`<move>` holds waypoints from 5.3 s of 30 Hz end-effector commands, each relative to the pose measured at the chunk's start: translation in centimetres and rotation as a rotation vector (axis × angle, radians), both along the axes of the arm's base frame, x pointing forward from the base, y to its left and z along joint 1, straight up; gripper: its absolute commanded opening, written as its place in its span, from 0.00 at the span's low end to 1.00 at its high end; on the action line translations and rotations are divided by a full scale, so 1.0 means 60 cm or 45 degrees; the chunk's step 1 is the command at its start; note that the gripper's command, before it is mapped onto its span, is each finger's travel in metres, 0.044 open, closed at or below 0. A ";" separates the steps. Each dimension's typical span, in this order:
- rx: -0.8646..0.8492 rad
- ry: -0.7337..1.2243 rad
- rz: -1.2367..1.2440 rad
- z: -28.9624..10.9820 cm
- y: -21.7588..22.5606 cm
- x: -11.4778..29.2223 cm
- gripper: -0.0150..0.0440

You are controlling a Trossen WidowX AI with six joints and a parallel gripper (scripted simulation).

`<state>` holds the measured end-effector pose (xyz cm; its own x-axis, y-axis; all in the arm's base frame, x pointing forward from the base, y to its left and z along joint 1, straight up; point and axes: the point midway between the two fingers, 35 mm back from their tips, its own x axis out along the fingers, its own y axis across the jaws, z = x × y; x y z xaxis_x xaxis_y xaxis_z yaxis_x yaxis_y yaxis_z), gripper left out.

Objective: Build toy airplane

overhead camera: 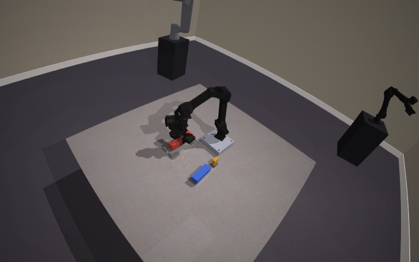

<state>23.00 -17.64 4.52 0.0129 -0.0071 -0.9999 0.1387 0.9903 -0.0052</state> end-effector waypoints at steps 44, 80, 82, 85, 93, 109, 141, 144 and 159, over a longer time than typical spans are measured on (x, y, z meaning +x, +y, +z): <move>0.002 0.003 0.000 -0.025 0.000 -0.001 1.00; -0.008 -0.029 0.112 0.144 0.234 0.161 1.00; 0.002 -0.026 0.099 0.142 0.285 0.174 1.00; 0.014 -0.020 0.080 0.139 0.365 0.186 1.00; 0.020 -0.016 0.071 0.137 0.403 0.187 1.00; 0.020 -0.016 0.071 0.038 0.404 0.189 1.00; 0.020 -0.016 0.071 -0.032 0.405 0.191 0.82; 0.020 -0.016 0.071 -0.032 0.405 0.191 0.69; 0.032 -0.046 0.070 -0.020 0.409 0.196 0.29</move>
